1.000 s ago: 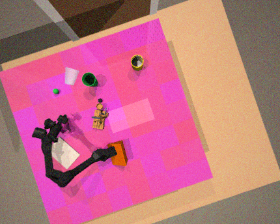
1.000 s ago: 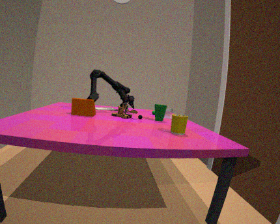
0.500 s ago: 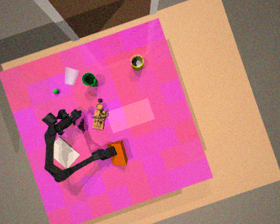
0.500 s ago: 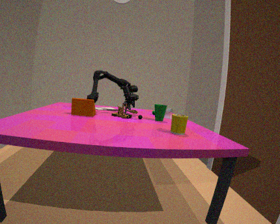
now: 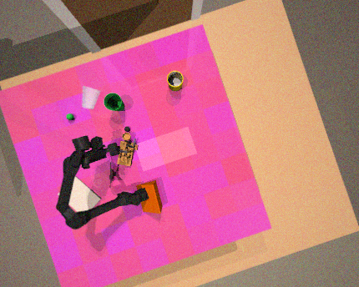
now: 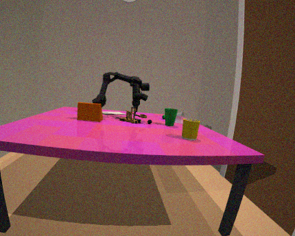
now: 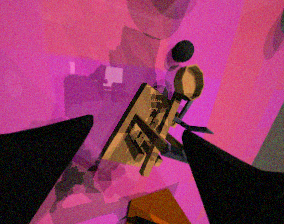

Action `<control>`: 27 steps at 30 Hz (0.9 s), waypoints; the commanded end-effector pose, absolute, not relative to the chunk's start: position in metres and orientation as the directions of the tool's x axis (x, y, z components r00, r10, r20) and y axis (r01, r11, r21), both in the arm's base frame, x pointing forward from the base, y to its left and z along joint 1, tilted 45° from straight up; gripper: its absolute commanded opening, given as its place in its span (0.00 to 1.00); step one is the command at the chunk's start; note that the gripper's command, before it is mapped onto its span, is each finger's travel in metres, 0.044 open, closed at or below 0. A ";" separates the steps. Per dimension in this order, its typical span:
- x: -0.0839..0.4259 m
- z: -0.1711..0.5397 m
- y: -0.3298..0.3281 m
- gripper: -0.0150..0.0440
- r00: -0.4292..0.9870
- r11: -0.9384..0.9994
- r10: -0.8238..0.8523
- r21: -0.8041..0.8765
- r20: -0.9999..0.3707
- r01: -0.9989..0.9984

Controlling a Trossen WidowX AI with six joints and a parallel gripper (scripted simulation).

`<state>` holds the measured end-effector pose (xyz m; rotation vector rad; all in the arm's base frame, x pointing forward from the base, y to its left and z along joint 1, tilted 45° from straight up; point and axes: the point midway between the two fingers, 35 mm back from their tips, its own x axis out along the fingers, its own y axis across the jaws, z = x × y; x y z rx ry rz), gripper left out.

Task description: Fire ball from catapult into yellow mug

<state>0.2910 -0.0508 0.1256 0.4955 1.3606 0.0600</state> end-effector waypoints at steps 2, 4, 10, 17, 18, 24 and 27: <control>0.273 0.121 -0.068 1.00 0.184 0.843 0.387 0.427 -0.904 0.327; 0.265 0.120 -0.073 1.00 0.170 0.817 0.419 0.451 -0.892 0.359; 0.240 0.120 -0.086 1.00 0.151 0.712 0.532 0.537 -0.833 0.453; 0.216 0.128 -0.099 1.00 0.191 0.545 0.656 0.633 -0.730 0.549; 0.214 0.128 -0.100 1.00 0.196 0.532 0.664 0.640 -0.722 0.555; 0.217 0.116 -0.088 1.00 0.198 0.523 0.666 0.639 -0.720 0.564; 0.221 0.098 -0.068 1.00 0.199 0.515 0.667 0.637 -0.718 0.574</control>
